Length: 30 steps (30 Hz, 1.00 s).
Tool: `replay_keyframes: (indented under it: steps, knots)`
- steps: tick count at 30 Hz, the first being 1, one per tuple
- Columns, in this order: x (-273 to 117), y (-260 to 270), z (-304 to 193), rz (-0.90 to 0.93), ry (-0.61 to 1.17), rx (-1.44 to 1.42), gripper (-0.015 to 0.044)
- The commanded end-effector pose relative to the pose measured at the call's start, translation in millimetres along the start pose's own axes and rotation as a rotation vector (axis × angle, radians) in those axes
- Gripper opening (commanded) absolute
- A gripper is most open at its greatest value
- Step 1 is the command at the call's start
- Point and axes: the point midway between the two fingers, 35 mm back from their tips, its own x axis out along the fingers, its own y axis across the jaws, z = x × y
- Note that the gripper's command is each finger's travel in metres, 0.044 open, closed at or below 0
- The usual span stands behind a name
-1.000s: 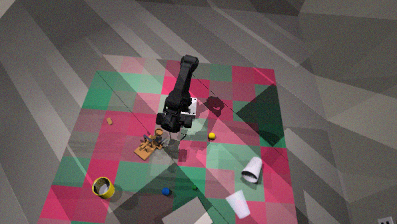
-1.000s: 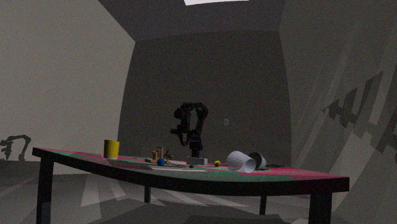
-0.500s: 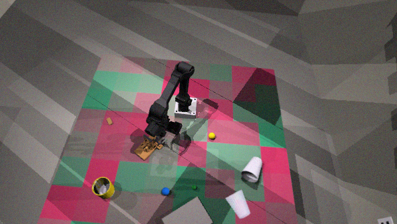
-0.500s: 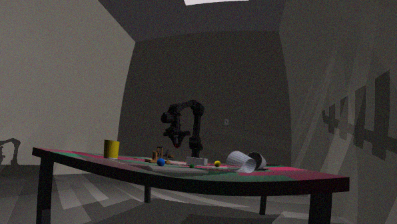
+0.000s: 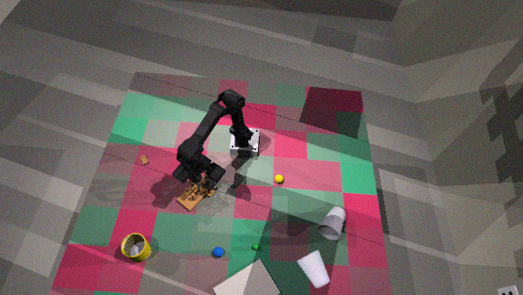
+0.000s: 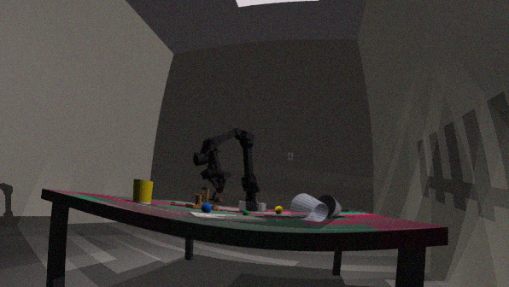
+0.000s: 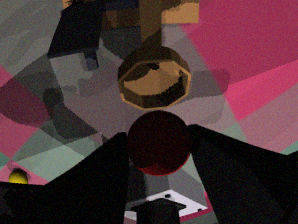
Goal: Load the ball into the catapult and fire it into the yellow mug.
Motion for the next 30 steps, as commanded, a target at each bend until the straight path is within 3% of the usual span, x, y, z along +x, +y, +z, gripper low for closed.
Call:
replay_keyframes:
  steps: [1,26,30]
  knots:
    - [1,-2,3,-0.001,0.003,0.014,0.0]
    - [22,-2,11,0.002,-0.004,0.009,0.0]
    - [22,-2,11,0.002,-0.004,0.009,0.0105]
